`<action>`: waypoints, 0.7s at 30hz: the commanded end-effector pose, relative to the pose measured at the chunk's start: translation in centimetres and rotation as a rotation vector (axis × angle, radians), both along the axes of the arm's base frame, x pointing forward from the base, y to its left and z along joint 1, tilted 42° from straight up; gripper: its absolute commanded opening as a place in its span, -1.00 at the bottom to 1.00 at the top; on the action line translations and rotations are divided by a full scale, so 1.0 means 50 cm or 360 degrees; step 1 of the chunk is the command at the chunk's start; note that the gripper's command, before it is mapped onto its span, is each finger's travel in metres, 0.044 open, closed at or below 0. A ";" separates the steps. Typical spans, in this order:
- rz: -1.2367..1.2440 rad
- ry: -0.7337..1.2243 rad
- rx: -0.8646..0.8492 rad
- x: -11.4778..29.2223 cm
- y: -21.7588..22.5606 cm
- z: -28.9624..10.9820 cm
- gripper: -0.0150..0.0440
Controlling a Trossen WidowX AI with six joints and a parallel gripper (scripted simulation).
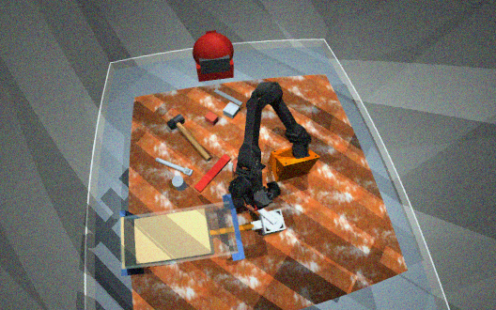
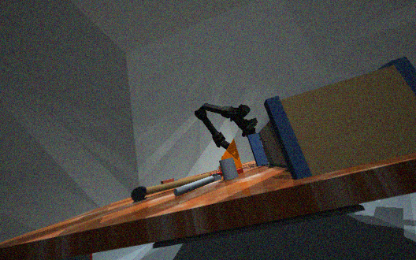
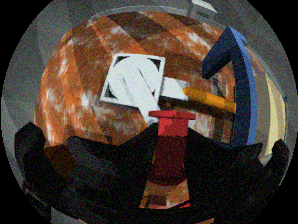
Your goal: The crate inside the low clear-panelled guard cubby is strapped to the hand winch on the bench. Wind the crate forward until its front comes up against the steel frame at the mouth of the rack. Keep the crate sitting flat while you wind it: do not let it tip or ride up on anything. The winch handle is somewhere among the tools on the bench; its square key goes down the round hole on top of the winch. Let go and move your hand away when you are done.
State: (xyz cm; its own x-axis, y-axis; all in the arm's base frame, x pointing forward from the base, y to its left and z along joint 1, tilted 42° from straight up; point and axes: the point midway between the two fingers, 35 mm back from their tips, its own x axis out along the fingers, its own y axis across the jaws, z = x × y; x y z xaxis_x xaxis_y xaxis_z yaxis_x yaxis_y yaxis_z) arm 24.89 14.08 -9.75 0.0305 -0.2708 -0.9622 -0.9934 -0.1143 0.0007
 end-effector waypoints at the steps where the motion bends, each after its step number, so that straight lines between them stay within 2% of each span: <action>1: -0.0002 -0.0001 -0.0001 0.001 0.000 0.000 -0.47; 21: 0.0003 0.0003 -0.0011 0.007 -0.001 -0.008 -0.49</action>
State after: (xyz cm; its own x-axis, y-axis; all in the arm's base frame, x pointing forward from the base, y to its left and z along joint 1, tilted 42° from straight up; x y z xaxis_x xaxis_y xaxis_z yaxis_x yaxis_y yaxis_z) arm 25.02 14.15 -9.92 0.0294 -0.2703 -0.9623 -0.9932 -0.1162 0.0023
